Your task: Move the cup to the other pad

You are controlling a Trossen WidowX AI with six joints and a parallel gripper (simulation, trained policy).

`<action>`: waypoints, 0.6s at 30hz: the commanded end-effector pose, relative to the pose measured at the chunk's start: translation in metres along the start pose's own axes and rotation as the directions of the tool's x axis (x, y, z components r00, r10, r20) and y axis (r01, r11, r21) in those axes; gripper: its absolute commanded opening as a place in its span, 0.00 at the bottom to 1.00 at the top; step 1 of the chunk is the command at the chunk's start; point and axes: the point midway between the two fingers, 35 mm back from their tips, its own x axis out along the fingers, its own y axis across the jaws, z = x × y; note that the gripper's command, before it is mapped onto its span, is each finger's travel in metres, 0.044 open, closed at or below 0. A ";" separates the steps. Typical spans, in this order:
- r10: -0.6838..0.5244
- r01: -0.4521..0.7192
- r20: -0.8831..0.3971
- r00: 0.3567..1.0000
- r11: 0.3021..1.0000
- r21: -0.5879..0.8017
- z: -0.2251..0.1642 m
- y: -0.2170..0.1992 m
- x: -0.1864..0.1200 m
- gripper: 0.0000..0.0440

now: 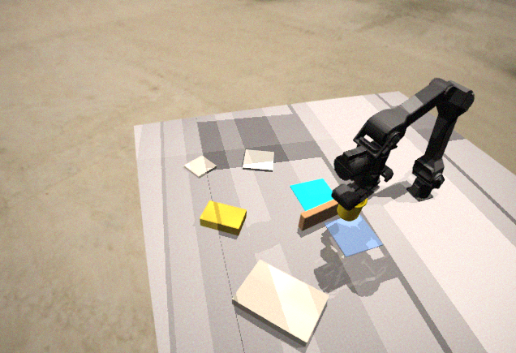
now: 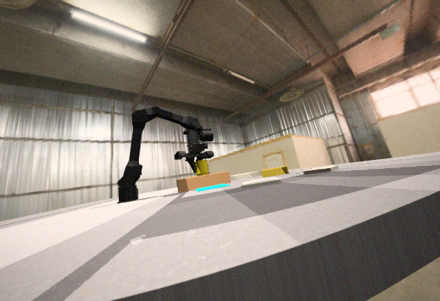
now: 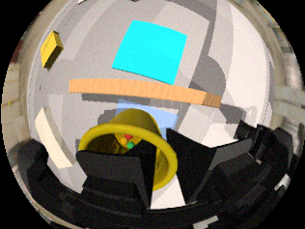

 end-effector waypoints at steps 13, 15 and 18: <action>0.108 -0.111 0.027 0.994 0.982 0.154 0.041 0.008 -0.034 0.02; 0.121 -0.125 0.035 0.992 0.977 0.172 0.048 0.008 -0.036 0.01; 0.137 -0.144 0.048 0.989 0.969 0.199 0.060 0.009 -0.037 0.01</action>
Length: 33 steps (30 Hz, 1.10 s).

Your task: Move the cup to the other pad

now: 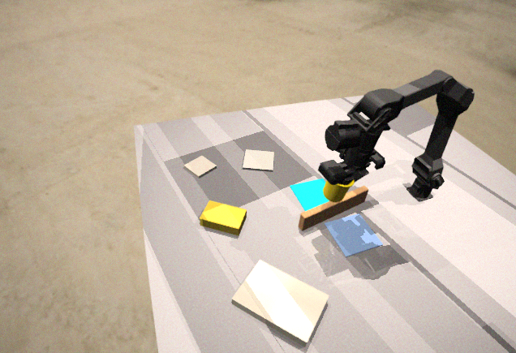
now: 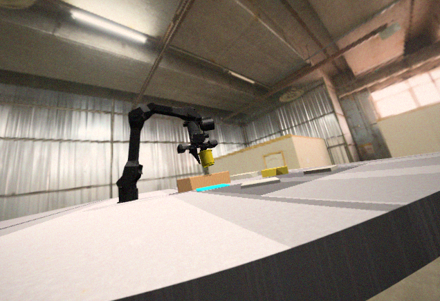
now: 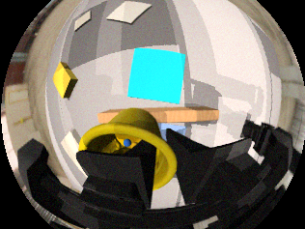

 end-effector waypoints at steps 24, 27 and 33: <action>0.092 -0.106 0.077 0.993 0.975 0.197 0.080 0.010 0.033 0.00; 0.092 -0.106 0.078 0.993 0.972 0.208 0.082 0.008 0.041 0.00; 0.087 -0.102 0.077 0.993 0.969 0.225 0.083 0.002 0.058 0.01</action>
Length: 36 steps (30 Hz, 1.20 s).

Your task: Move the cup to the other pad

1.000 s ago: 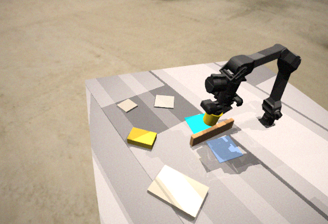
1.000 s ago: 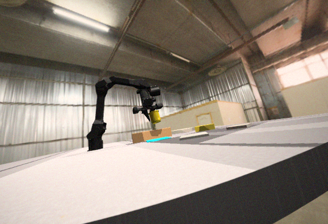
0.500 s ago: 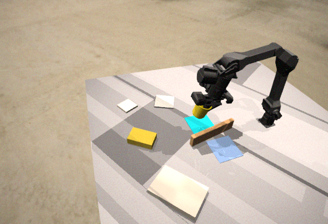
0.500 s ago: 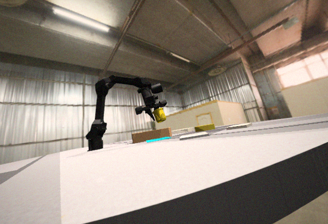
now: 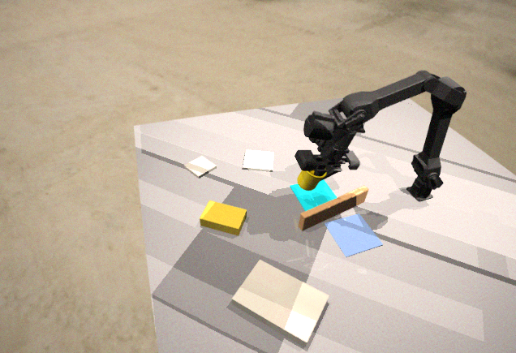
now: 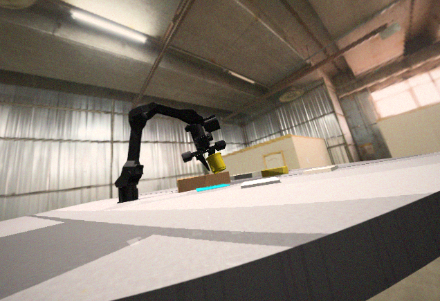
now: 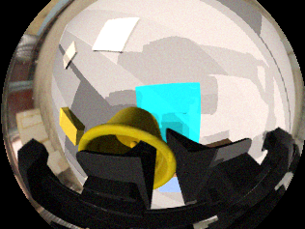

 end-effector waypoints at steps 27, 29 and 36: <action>0.043 -0.041 -0.013 0.999 0.995 0.088 0.009 -0.021 0.022 0.41; 0.051 -0.049 -0.018 0.999 0.995 0.091 0.009 -0.022 0.018 0.42; 0.079 -0.075 -0.031 0.996 0.991 0.107 0.012 -0.026 0.002 0.49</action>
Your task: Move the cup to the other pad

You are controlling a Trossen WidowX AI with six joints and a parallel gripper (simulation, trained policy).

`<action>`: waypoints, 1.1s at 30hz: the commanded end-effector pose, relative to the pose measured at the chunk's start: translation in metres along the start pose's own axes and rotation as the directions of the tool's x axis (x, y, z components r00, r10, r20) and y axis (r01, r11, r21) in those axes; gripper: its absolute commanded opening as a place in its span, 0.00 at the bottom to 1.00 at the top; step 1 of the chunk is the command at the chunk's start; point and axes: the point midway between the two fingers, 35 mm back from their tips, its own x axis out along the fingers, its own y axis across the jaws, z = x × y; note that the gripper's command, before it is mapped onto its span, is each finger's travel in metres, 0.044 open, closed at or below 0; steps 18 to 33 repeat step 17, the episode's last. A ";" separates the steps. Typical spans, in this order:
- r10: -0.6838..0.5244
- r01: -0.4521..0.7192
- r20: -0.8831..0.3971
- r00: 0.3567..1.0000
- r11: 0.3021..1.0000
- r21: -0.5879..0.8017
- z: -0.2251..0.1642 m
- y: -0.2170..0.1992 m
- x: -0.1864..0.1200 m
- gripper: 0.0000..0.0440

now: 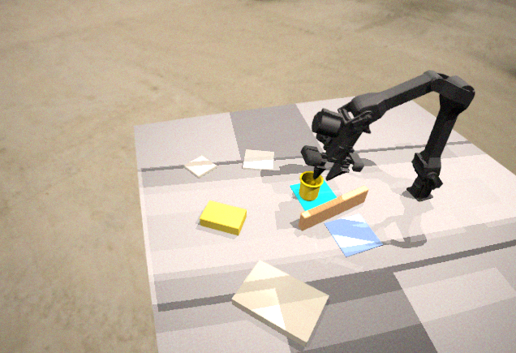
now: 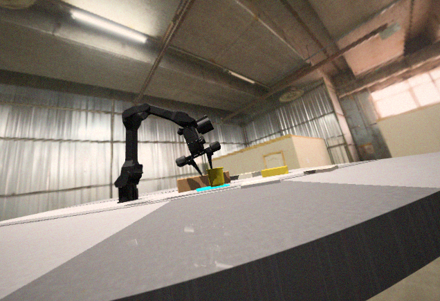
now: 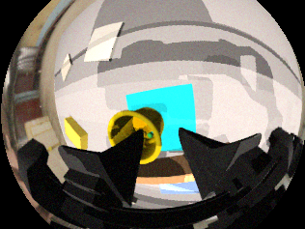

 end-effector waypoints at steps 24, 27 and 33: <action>0.115 -0.114 -0.007 0.993 0.991 0.068 0.018 0.005 -0.067 0.92; 0.115 -0.114 -0.007 0.993 0.991 0.068 0.018 0.005 -0.067 0.92; 0.115 -0.114 -0.007 0.993 0.991 0.068 0.018 0.005 -0.067 0.92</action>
